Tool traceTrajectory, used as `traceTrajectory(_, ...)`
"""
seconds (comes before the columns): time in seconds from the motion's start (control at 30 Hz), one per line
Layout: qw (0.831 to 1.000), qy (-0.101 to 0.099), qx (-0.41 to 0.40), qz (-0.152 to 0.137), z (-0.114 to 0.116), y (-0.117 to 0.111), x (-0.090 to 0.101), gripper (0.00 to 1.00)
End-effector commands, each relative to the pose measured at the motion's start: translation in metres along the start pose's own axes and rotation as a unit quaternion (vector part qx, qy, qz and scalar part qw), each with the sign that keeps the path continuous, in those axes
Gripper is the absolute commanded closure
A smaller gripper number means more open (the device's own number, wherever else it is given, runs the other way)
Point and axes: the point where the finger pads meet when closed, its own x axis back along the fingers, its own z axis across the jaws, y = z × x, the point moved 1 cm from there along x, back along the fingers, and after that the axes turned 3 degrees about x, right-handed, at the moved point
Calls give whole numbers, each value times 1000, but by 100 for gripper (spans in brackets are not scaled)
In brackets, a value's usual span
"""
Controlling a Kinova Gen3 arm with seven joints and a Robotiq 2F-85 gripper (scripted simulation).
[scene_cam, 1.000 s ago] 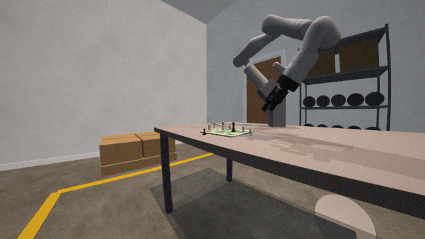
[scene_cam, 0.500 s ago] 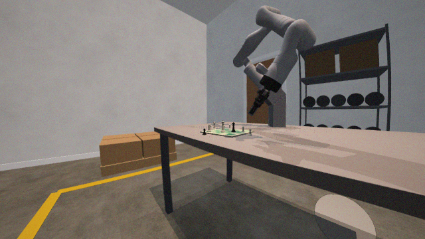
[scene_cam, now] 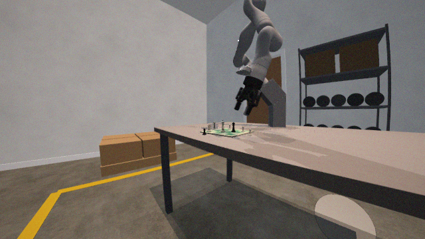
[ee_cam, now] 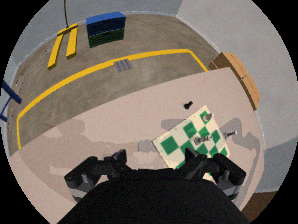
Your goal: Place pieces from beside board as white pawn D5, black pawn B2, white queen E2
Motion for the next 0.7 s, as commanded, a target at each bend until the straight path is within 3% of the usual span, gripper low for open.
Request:
traceTrajectory(0.0,999,-28,35,-18,15,-5,11,0)
traceTrajectory(0.07,997,-39,60,-24,18,-2,12,0)
traceTrajectory(0.17,997,-39,60,-24,18,-2,12,0)
traceTrajectory(0.67,965,-124,222,-62,43,34,28,0)
